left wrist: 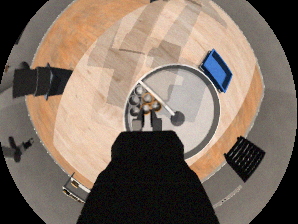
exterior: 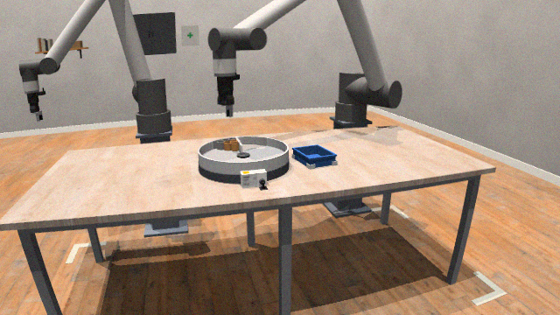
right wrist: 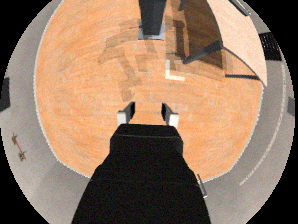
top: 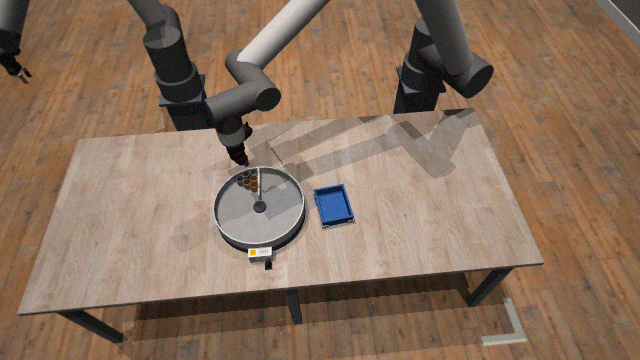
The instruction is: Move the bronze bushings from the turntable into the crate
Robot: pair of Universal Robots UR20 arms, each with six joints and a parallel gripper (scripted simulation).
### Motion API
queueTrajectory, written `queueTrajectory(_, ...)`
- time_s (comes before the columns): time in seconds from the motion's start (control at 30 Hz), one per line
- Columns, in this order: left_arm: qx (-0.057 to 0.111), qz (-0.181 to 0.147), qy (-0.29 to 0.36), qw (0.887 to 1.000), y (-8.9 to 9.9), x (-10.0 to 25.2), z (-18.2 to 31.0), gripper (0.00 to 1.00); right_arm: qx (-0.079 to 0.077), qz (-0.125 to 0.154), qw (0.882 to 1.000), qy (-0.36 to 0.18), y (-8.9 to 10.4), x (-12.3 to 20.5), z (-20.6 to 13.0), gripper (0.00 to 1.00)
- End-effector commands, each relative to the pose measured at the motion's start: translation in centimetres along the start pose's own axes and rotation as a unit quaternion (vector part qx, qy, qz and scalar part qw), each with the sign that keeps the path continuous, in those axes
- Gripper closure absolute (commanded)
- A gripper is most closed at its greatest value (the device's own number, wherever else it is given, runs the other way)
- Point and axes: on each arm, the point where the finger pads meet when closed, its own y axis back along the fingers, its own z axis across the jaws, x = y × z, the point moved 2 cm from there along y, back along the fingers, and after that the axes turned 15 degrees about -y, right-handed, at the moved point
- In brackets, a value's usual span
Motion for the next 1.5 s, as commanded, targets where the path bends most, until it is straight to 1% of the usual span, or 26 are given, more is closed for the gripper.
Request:
queueTrajectory(0.0,0.0,-0.001,0.0,1.0,0.12,-0.04,0.0,0.64,0.0,-0.001,1.0,0.0,0.06,-0.04,0.02,0.0)
queueTrajectory(1.2,0.0,-0.001,0.0,1.0,0.12,-0.04,0.0,0.64,0.0,-0.001,1.0,0.0,0.06,-0.04,0.02,0.0)
queueTrajectory(1.4,0.0,-0.001,-0.012,1.0,-0.15,-0.06,0.12,0.64,0.0,-0.001,1.0,0.0,0.06,-0.04,0.02,0.0)
queueTrajectory(1.47,0.0,-0.001,-0.029,1.0,-0.56,-0.08,0.31,0.64,0.0,-0.001,1.0,0.0,0.06,-0.04,0.02,0.0)
